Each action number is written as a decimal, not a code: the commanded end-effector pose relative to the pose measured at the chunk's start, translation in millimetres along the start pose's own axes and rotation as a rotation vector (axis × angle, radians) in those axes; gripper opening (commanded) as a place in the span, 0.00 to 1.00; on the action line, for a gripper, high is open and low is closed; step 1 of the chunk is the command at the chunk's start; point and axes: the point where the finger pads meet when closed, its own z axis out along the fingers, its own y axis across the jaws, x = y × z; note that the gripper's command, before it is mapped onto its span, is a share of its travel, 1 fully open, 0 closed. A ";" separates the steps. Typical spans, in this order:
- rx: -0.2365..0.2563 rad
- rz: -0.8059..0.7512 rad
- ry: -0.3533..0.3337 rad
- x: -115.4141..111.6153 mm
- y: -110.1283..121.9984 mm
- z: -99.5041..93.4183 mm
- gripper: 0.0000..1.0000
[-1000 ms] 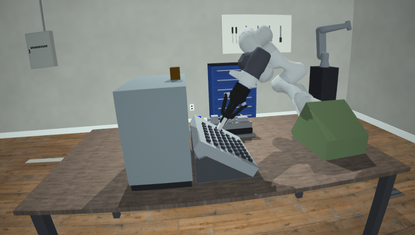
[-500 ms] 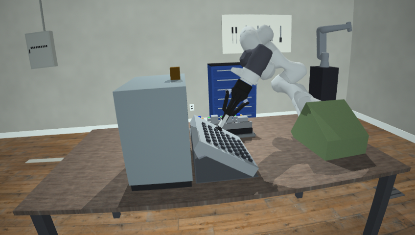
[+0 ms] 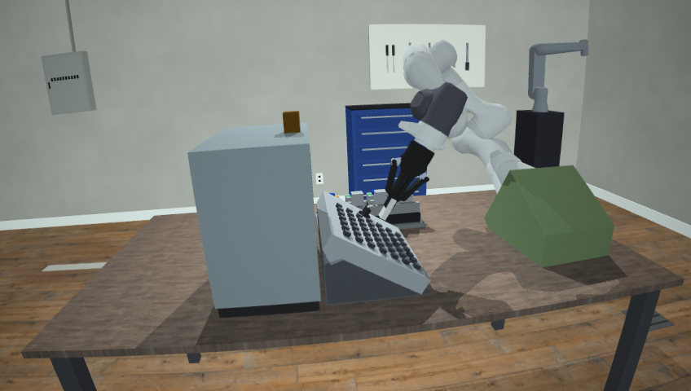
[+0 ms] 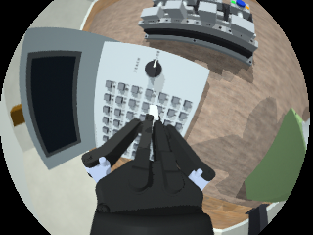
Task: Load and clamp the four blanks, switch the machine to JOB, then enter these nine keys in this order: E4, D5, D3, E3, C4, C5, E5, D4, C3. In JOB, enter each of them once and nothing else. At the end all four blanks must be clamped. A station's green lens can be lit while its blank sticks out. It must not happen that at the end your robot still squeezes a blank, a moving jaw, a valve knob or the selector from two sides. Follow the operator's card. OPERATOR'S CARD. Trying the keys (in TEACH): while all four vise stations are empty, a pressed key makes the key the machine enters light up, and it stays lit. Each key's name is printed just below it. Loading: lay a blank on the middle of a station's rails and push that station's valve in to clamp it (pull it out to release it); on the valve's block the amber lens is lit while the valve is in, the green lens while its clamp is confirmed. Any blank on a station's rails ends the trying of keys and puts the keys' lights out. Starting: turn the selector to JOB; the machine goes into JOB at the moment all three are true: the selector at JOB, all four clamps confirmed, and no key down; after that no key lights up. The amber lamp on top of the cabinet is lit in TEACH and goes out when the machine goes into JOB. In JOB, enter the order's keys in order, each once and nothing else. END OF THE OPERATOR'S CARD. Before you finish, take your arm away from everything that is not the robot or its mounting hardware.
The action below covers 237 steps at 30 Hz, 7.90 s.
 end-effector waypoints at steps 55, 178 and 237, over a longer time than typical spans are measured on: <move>0.011 0.048 -0.009 -3.9 16.7 20.6 0.00; 0.011 0.048 -0.009 -36.0 -18.7 -2.8 0.00; 0.011 0.048 -0.009 -36.2 -19.0 24.7 0.00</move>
